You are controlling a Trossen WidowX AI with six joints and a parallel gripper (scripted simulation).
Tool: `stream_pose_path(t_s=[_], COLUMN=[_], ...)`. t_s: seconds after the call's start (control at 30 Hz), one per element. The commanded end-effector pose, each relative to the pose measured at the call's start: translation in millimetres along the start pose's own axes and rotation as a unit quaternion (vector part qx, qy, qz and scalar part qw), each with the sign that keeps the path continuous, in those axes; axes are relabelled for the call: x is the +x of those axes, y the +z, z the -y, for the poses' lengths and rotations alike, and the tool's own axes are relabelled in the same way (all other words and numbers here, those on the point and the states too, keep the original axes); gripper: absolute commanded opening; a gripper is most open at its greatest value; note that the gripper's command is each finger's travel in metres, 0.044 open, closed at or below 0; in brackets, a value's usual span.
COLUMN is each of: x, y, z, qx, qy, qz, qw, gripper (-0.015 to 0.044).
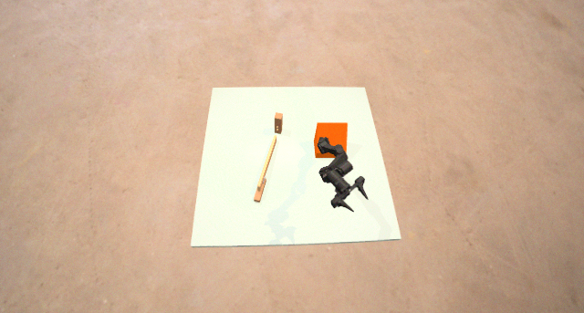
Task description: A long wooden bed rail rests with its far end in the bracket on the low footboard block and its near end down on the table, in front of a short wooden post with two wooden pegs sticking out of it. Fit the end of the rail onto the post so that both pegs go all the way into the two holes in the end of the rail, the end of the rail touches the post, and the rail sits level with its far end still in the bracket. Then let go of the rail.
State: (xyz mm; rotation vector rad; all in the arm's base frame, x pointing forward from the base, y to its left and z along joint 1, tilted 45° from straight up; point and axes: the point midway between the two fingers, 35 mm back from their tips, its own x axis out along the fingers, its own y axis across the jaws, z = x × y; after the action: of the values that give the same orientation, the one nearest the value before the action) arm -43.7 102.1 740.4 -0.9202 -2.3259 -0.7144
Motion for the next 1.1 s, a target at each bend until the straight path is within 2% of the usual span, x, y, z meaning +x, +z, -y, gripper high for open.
stream_pose_path(t_s=[0.0, 0.03, 0.33, 0.7, 1.07], x=[-0.4, -1.6, -30.0, -84.5, -200.7], y=[0.0, 0.0, 0.2, -0.1, 10.7], z=[-1.1, -4.3, -70.2, -151.9, -260.0], qx=[0.0, 0.001, 0.021, 0.052, 0.15], qy=[0.001, 0.006, 0.094, 0.214, 0.391], qz=[0.0, -0.002, -0.019, -0.042, -0.098], qw=[1.0, 1.0, 0.995, 0.975, 0.903], gripper=[0.0426, 0.044, 0.044, 0.044, 0.044])
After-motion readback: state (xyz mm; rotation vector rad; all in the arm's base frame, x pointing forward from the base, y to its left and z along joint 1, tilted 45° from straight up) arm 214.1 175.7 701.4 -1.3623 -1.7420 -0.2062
